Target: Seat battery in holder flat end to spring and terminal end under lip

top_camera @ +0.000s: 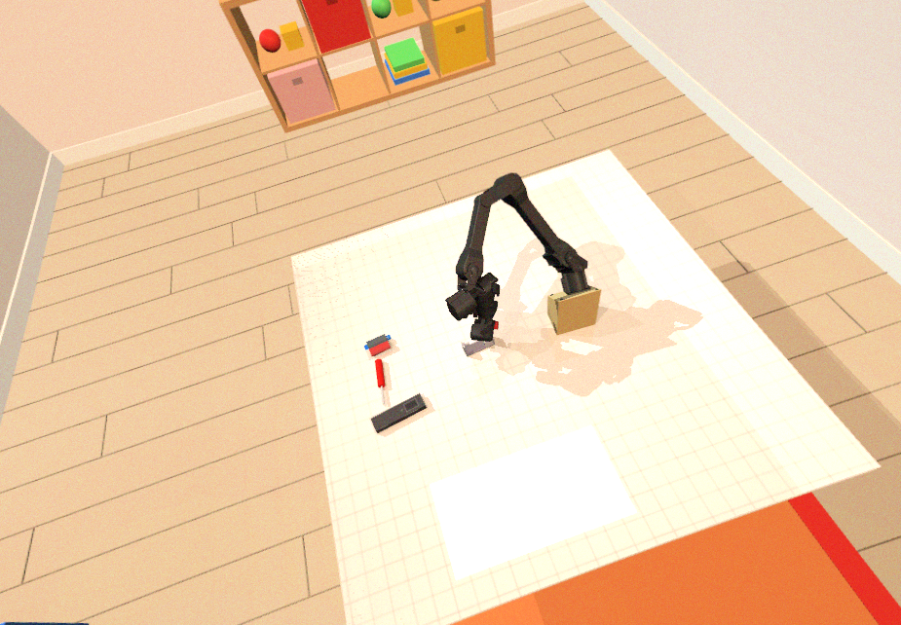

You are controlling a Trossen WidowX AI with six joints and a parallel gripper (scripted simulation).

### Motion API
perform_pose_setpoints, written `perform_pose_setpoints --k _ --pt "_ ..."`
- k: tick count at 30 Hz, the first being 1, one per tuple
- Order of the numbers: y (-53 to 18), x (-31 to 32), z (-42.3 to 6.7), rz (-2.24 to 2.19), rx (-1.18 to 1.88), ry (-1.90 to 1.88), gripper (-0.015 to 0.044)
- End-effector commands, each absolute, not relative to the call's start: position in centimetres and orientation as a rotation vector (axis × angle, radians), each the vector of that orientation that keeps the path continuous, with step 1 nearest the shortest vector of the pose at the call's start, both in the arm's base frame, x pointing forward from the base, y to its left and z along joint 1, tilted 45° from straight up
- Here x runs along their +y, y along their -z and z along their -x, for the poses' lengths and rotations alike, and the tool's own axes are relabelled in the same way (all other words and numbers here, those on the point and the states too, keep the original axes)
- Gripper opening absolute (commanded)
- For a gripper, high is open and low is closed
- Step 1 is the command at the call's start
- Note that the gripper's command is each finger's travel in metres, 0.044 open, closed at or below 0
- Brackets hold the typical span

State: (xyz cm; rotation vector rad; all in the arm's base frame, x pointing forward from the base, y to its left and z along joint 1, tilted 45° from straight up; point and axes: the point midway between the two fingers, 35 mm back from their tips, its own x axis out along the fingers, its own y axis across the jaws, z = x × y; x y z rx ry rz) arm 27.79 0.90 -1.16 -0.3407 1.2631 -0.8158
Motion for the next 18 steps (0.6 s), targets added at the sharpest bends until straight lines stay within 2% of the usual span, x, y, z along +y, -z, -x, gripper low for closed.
perform_pose_setpoints --k 1,9,18 --pt "1.4 1.7 -29.5 0.512 1.354 0.678 0.0088" --pt "1.7 2.9 -32.0 0.807 1.485 0.431 0.0088" --pt "1.8 2.8 -32.1 0.813 1.481 0.420 0.0088"
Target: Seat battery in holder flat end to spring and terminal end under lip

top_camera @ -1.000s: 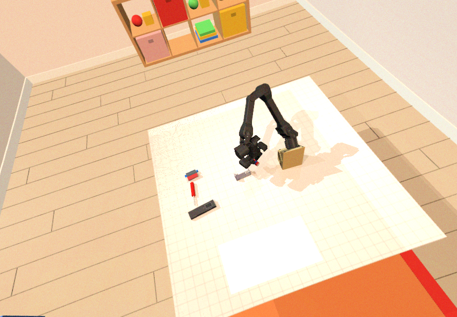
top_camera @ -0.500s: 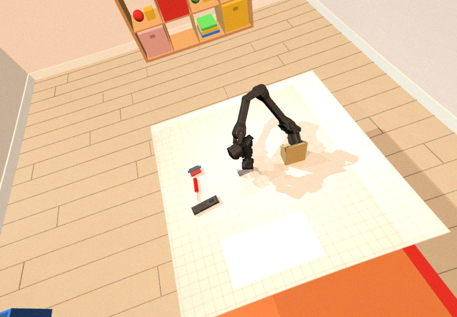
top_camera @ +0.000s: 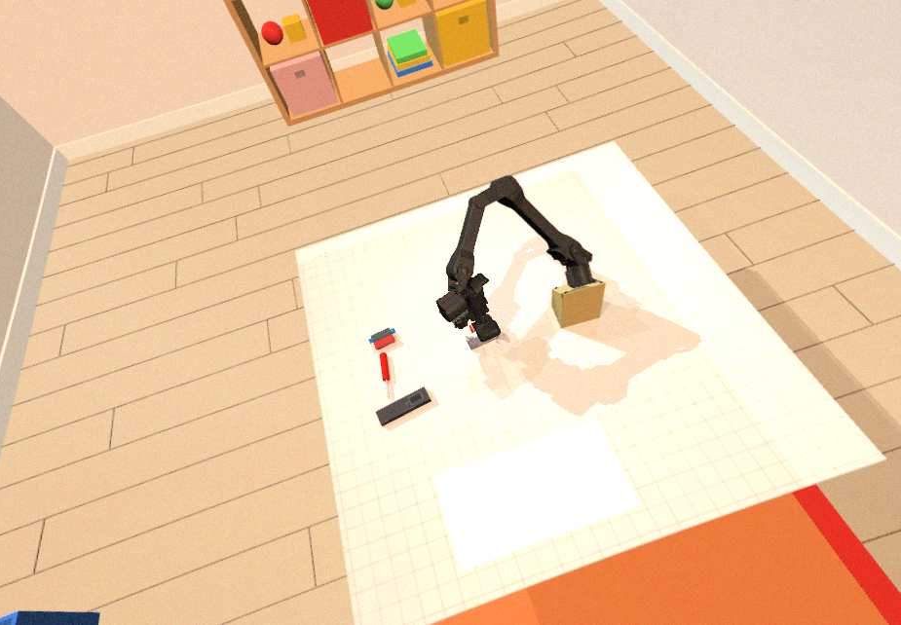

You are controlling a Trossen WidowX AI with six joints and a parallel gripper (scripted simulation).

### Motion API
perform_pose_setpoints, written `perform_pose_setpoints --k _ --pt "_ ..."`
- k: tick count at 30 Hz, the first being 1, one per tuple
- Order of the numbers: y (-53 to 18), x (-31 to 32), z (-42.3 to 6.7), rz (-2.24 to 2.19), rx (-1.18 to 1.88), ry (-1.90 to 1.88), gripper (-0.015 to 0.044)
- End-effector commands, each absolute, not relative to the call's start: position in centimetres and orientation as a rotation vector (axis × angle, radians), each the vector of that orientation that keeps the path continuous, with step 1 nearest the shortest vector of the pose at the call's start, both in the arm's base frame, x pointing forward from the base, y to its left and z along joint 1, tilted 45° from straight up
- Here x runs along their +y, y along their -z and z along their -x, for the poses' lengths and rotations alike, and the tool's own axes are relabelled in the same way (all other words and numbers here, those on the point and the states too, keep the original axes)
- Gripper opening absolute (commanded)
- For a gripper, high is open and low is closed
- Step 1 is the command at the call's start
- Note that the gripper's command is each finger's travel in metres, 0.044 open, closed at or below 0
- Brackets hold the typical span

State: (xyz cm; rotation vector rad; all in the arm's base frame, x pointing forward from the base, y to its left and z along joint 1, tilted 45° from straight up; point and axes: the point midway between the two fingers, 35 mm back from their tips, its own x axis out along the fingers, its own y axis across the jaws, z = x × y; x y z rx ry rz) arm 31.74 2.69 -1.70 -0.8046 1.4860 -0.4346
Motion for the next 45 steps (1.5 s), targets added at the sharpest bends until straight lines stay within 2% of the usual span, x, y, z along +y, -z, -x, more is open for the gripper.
perform_pose_setpoints --k 1,23,45 --pt "2.0 2.7 -32.1 0.813 1.473 0.414 0.0088" --pt "4.6 0.1 -33.0 0.810 1.258 0.298 0.0088" --pt "5.6 -0.5 -32.8 0.806 1.172 0.244 0.0088"
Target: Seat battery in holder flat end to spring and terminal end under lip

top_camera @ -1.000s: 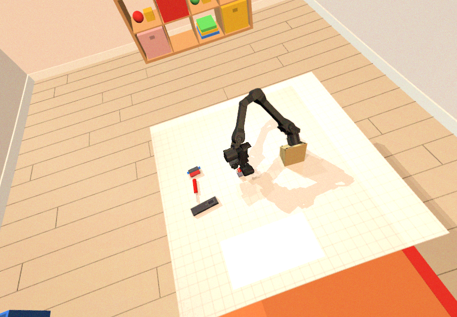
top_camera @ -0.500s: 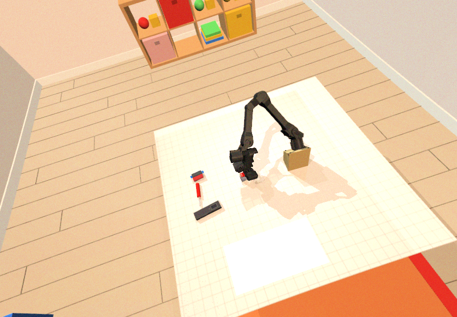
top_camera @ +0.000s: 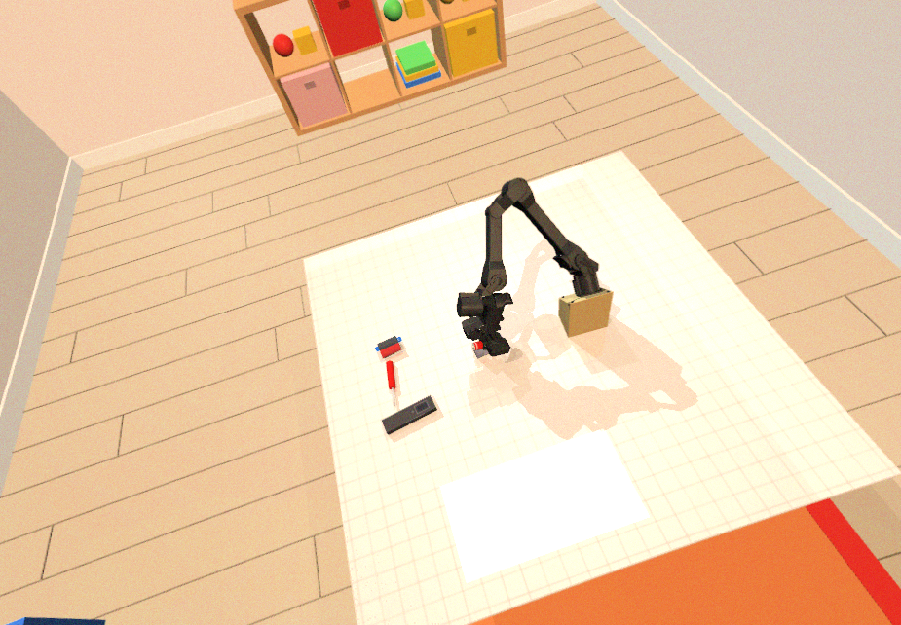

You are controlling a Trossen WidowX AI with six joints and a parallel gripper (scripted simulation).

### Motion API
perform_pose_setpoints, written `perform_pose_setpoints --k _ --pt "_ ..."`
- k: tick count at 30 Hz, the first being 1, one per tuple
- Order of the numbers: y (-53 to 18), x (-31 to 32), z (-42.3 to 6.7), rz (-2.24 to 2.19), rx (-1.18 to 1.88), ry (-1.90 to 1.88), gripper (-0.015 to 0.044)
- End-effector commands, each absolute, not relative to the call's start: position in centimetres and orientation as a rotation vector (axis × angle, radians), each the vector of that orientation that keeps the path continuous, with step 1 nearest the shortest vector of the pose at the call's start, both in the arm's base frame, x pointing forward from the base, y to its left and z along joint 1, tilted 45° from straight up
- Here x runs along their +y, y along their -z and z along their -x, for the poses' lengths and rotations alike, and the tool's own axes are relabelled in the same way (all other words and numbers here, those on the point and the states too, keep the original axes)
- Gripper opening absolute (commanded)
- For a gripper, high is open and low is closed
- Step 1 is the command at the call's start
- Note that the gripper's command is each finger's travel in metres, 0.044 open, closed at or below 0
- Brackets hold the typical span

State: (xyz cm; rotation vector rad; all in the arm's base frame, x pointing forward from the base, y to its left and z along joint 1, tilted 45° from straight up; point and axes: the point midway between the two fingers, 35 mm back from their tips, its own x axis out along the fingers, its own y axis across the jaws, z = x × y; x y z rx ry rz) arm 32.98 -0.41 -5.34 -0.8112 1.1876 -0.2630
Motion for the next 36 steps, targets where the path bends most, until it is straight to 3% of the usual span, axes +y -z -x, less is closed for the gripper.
perform_pose_setpoints --k 1,36 --pt "5.59 -0.52 -32.83 0.806 1.167 0.241 0.0088" --pt "5.78 -1.49 -32.17 0.818 1.057 0.179 0.0088"
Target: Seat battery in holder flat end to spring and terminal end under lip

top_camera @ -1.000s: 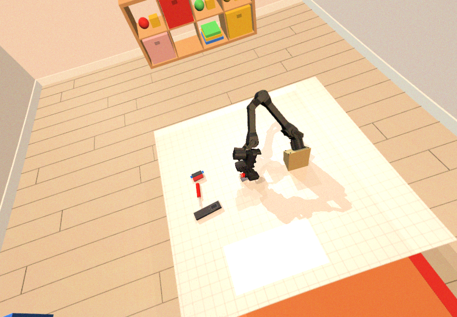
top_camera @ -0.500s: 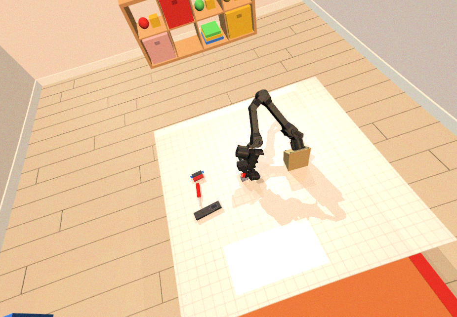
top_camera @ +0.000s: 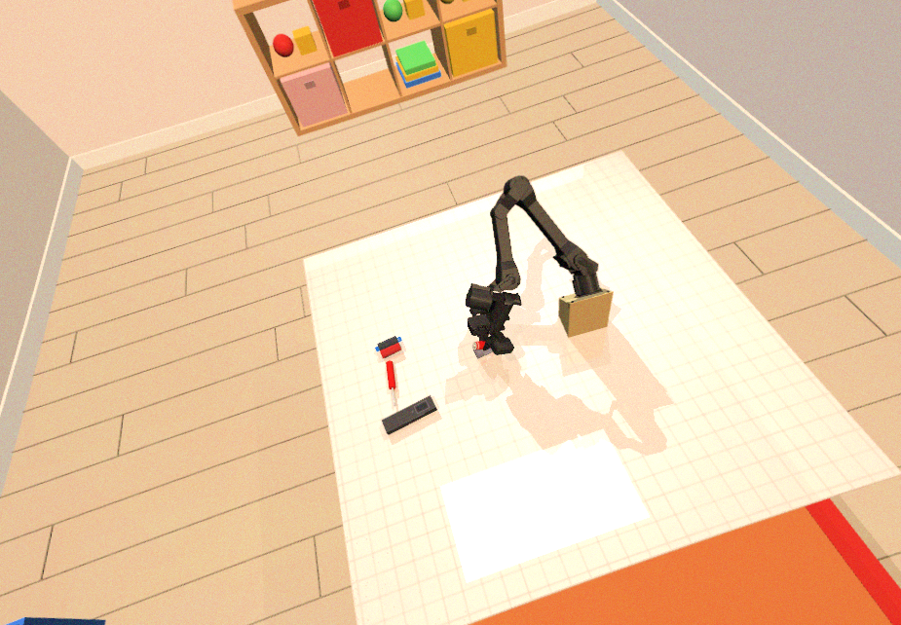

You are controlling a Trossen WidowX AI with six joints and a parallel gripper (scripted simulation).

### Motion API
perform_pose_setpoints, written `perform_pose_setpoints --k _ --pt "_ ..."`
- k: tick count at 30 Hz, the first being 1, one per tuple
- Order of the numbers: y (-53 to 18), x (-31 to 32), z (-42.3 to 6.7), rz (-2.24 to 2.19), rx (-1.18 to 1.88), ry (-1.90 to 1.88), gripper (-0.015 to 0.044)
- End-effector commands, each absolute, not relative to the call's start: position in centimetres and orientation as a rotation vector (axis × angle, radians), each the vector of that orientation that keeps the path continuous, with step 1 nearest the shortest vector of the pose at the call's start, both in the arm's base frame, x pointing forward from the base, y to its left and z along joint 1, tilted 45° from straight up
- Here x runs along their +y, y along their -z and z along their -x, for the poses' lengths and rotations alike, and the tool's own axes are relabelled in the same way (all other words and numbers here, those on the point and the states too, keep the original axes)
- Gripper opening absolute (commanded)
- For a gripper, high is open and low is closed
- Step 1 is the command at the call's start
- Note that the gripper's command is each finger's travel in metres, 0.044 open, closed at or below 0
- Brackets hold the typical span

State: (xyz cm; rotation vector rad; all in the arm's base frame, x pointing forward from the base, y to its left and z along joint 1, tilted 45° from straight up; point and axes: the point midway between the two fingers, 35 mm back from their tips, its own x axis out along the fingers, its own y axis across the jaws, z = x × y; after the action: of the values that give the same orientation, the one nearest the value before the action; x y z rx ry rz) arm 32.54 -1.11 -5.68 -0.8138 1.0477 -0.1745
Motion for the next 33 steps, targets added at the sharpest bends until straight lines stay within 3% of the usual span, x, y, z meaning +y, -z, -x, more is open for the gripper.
perform_pose_setpoints --k 1,33 --pt "5.8 -1.6 -32.1 0.818 1.059 0.179 0.0088" --pt "5.8 -2.1 -30.5 0.809 1.092 0.174 0.0088"
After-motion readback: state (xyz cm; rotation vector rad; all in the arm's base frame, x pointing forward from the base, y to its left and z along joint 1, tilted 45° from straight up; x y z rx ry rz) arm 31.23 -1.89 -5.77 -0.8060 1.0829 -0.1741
